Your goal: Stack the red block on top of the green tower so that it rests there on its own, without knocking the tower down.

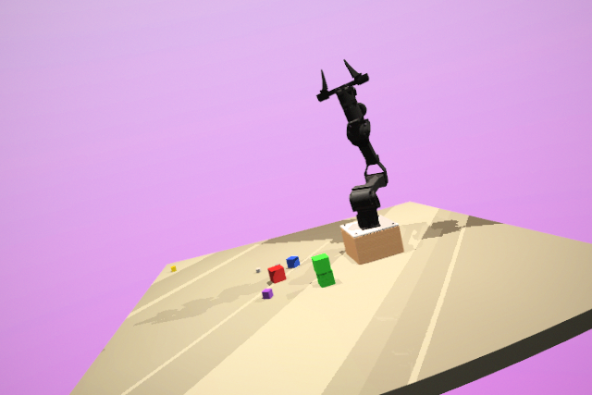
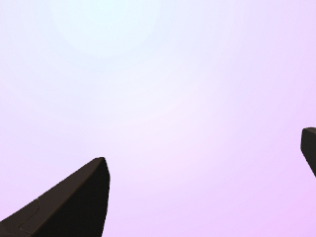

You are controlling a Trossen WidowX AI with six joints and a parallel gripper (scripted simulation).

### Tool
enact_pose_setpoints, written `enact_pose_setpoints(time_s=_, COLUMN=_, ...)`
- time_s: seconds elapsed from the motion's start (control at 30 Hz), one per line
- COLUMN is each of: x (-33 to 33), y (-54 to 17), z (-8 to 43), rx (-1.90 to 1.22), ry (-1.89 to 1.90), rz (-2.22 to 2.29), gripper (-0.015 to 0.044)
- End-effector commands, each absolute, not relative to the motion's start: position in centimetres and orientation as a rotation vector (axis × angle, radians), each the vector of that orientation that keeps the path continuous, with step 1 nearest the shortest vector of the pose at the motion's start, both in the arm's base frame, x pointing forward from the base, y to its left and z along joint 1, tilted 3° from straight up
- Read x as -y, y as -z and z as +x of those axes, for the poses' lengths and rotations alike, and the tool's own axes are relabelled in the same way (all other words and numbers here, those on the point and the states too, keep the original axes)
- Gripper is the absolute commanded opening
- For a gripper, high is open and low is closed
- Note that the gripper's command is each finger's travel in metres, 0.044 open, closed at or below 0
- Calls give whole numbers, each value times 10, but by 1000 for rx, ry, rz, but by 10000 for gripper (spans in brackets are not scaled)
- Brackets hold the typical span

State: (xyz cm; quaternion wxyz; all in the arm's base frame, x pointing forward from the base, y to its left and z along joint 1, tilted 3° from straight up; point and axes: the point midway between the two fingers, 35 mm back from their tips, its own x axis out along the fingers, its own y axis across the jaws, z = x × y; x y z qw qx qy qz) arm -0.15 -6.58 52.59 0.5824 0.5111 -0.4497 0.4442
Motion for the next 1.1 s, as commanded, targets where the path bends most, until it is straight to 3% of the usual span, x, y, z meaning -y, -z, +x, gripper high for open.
enact_pose_setpoints(time_s=0.0, x=65, y=-526, z=-1, rx=1048, ry=-1037, rz=1191, gripper=426)
enact_pose_setpoints(time_s=0.3, x=-8, y=-536, z=29, rx=883, ry=-970, rz=946, gripper=440)
enact_pose_setpoints(time_s=0.73, x=-117, y=-500, z=131, rx=521, ry=-760, rz=532, gripper=440)
enact_pose_setpoints(time_s=1.07, x=-158, y=-448, z=204, rx=251, ry=-640, rz=304, gripper=440)
